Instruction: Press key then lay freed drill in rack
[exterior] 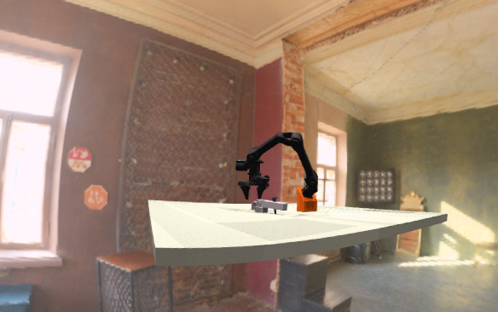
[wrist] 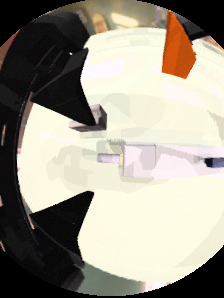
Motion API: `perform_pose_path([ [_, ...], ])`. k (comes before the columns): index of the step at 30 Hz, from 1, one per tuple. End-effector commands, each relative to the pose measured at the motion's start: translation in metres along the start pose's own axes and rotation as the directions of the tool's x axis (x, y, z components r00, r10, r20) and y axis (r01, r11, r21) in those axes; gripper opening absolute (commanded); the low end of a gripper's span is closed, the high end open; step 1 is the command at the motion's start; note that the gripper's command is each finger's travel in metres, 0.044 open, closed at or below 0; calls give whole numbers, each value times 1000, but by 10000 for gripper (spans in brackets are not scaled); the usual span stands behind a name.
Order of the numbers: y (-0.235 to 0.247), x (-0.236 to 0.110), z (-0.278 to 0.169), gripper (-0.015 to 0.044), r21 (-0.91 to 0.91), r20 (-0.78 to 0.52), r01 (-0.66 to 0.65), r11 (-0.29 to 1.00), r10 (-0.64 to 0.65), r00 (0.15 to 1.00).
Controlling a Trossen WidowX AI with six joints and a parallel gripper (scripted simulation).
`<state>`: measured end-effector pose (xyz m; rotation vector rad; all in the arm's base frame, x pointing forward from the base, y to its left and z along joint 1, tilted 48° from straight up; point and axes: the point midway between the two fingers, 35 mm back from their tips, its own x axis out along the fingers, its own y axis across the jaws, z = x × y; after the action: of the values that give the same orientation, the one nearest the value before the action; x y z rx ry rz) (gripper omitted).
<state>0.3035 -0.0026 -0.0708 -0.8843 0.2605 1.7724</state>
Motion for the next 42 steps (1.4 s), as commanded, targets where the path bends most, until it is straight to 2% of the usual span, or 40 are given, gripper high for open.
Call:
perform_pose_path([
  [1,0,7,2,440,4,4,-2,1000,2,1000],
  [29,1,48,15,440,4,8,-1,1000,1,1000],
  [42,1,45,13,99,0,4,-4,1000,4,1000],
])
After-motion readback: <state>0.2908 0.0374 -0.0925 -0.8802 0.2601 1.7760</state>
